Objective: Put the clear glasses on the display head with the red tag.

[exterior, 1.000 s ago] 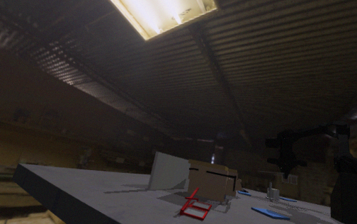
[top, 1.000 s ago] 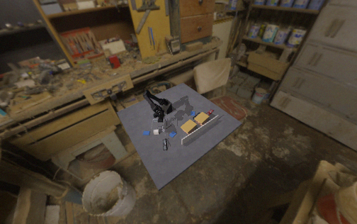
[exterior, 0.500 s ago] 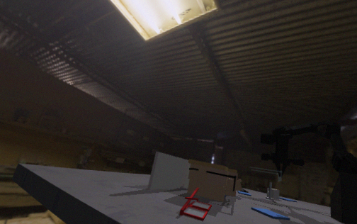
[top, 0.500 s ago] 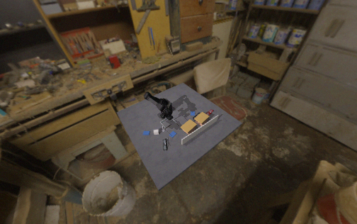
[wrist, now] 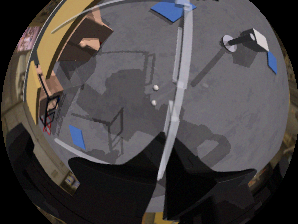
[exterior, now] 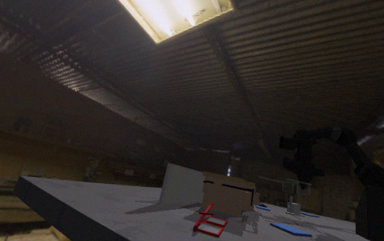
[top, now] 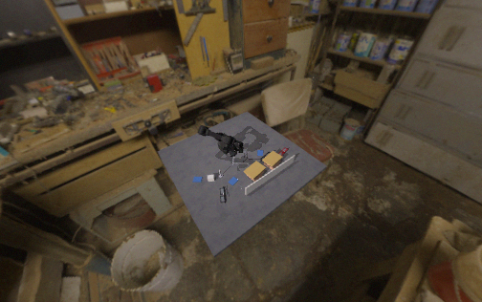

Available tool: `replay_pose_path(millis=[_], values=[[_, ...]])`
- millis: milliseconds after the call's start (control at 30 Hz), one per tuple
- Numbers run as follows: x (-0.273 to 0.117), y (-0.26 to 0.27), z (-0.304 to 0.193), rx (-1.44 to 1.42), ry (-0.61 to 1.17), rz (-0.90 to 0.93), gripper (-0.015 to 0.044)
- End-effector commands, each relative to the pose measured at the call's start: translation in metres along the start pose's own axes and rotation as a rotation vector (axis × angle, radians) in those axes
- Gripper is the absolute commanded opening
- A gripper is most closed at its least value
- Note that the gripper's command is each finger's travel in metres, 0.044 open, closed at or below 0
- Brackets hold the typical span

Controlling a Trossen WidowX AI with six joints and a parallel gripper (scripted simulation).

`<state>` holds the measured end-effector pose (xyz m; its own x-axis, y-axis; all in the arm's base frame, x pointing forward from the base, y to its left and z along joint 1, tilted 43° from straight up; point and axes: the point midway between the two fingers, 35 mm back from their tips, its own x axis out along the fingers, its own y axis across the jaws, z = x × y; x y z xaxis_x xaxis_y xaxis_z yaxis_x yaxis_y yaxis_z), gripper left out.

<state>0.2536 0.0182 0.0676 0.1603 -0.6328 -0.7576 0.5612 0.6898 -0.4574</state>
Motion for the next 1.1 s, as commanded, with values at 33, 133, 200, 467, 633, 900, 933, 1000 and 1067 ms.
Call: replay_pose_path(millis=[33,133,200,467,633,900,933,1000,1067], values=[[0.002,0.016,-0.025,-0.277,-0.002,-0.013,0.0000],[0.002,0.024,-0.039,-0.442,-0.008,-0.023,0.0000],[0.003,0.028,-0.046,-0.533,-0.011,-0.029,0.0000],[0.005,0.030,-0.050,-0.579,-0.013,-0.032,0.0000],[0.010,0.031,-0.050,-0.579,-0.013,-0.031,0.0000],[0.017,0.032,-0.049,-0.580,-0.012,-0.030,0.0000],[0.018,0.032,-0.049,-0.580,-0.012,-0.029,0.0000],[0.019,0.032,-0.049,-0.580,-0.012,-0.029,0.0000],[0.021,0.032,-0.049,-0.580,-0.012,-0.029,0.0000]])
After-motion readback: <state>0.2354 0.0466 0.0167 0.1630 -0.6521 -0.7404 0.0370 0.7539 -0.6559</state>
